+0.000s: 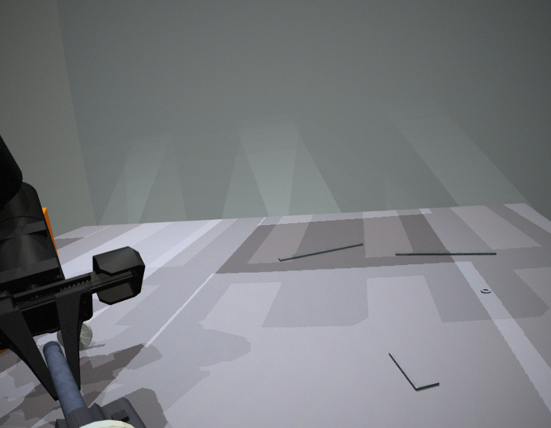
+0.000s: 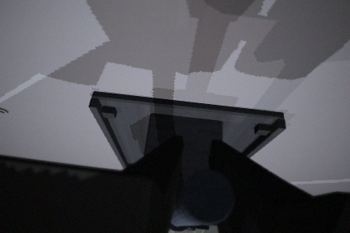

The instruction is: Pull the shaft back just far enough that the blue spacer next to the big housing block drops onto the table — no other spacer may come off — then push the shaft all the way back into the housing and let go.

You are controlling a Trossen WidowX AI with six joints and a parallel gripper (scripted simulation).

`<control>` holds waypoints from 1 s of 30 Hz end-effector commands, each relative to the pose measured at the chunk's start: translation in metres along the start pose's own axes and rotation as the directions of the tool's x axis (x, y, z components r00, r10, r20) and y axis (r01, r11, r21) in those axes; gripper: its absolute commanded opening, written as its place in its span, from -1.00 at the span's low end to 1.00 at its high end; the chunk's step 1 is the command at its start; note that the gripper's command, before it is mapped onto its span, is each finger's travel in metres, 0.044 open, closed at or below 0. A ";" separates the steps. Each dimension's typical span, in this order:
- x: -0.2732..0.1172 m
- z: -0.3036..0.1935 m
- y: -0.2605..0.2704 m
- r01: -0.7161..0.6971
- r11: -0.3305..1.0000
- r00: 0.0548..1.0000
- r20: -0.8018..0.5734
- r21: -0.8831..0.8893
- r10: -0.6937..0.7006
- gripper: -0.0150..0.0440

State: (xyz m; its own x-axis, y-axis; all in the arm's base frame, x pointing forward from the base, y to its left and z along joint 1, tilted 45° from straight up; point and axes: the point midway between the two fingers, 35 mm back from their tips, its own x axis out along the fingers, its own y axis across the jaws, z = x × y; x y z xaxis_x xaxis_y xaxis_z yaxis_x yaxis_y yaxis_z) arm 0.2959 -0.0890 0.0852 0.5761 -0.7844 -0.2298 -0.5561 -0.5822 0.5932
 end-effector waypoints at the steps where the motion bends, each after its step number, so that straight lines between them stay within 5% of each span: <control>1: -0.001 0.001 0.000 -0.003 1.000 1.000 0.002 0.003 0.003 -0.49; 30: -0.002 0.003 0.000 -0.003 1.000 1.000 0.002 0.003 0.003 -0.49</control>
State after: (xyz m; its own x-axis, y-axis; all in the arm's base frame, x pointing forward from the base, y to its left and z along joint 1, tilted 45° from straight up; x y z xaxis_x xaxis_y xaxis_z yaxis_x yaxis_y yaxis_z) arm 0.2937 -0.0880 0.0841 0.5760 -0.7844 -0.2300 -0.5559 -0.5822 0.5933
